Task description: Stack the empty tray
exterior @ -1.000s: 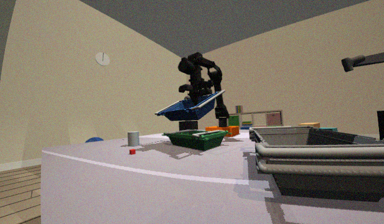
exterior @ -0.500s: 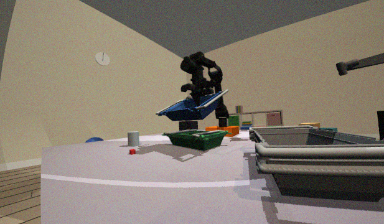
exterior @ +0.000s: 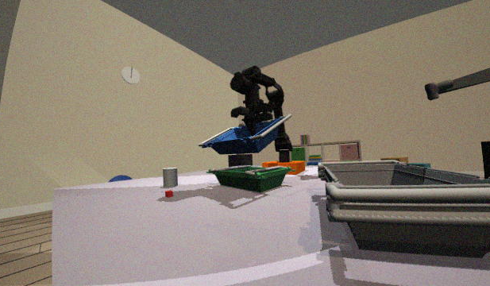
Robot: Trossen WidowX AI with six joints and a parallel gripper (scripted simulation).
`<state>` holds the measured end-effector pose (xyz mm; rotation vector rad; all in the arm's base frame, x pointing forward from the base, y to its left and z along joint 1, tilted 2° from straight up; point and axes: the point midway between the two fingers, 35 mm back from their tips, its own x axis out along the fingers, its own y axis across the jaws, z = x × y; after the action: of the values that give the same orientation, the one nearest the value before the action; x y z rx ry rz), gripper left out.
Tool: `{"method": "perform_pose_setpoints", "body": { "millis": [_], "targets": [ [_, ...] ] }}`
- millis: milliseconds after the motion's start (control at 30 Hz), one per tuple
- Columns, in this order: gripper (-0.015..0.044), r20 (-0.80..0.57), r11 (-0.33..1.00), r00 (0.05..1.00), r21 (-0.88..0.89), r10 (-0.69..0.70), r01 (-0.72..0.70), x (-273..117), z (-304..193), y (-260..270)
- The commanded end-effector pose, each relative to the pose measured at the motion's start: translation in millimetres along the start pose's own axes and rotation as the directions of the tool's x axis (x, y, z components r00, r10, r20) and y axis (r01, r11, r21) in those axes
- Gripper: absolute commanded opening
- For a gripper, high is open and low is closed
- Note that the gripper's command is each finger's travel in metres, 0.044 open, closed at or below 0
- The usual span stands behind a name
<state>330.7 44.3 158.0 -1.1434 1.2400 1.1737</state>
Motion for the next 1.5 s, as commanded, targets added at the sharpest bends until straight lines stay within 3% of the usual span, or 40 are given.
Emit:
{"method": "perform_pose_setpoints", "body": {
  "millis": [0,633,1467],
  "targets": [
    [0.0,0.003,1.0,1.0,-0.005,-0.015,0.015,-3.7,0.5,-2.1],
    [0.0,0.003,1.0,1.0,-0.005,-0.015,0.015,-2.2,1.0,-2.0],
    [0.0,0.003,1.0,1.0,-0.005,-0.015,0.015,34.1,1.0,-2.4]
  ]
}}
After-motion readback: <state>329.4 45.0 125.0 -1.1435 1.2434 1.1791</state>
